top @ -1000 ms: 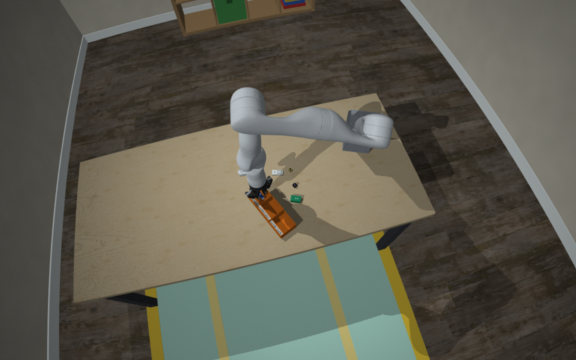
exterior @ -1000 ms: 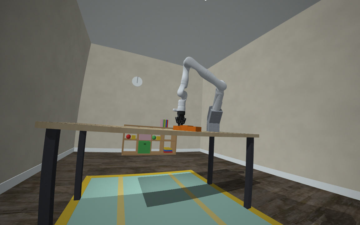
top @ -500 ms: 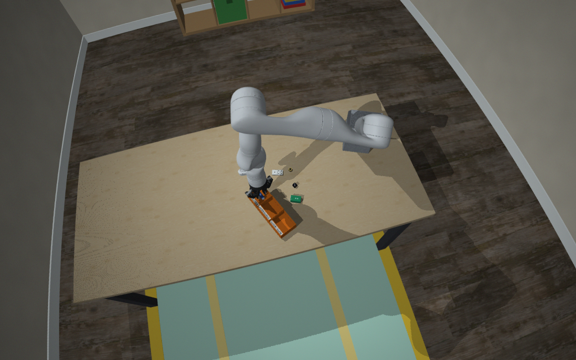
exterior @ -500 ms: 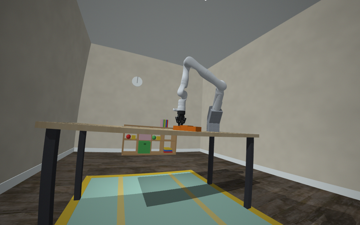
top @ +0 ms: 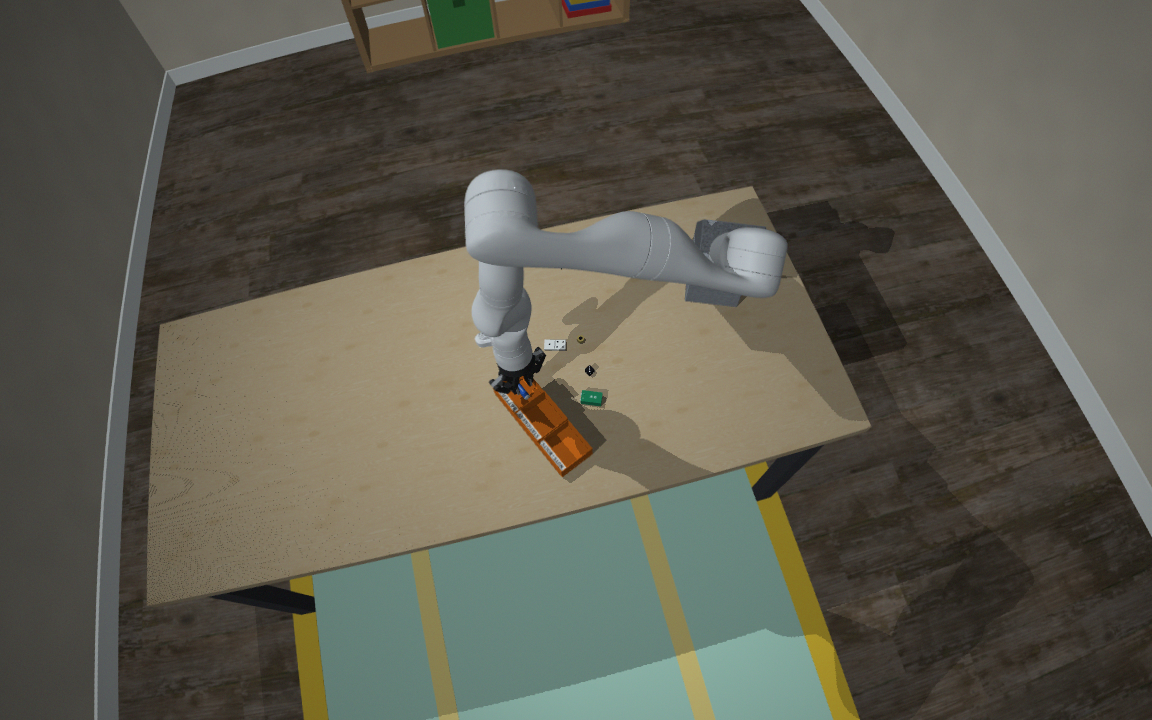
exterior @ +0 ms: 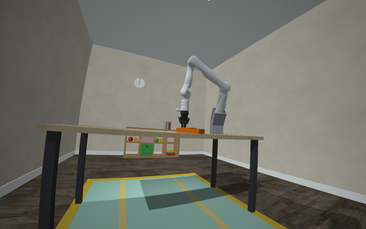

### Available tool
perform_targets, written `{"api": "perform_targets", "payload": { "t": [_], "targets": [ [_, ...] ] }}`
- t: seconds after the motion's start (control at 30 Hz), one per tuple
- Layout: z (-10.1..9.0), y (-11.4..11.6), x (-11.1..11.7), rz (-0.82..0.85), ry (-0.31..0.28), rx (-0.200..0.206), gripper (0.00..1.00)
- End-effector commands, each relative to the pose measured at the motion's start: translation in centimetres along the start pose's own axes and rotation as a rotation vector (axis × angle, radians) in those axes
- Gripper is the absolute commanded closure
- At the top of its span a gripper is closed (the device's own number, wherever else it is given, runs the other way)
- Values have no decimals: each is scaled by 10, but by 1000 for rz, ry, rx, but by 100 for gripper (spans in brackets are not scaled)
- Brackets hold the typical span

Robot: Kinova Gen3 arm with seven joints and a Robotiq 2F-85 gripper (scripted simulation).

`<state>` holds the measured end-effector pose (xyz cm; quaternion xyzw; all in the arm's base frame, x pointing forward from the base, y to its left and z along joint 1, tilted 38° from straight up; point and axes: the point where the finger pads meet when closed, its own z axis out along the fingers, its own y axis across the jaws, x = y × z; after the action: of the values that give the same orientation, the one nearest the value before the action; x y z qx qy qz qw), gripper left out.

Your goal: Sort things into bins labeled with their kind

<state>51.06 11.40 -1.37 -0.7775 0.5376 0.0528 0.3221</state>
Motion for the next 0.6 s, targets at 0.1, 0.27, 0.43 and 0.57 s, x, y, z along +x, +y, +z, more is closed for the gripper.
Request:
{"api": "perform_targets", "payload": {
  "t": [0.1, 0.27, 0.43, 0.57],
  "targets": [
    [-8, -2, 2, -2, 6, 4, 71],
    [-29, -2, 2, -2, 6, 4, 71],
    [-31, -2, 2, -2, 6, 4, 71],
    [-31, -2, 2, -2, 6, 4, 71]
  ]
}}
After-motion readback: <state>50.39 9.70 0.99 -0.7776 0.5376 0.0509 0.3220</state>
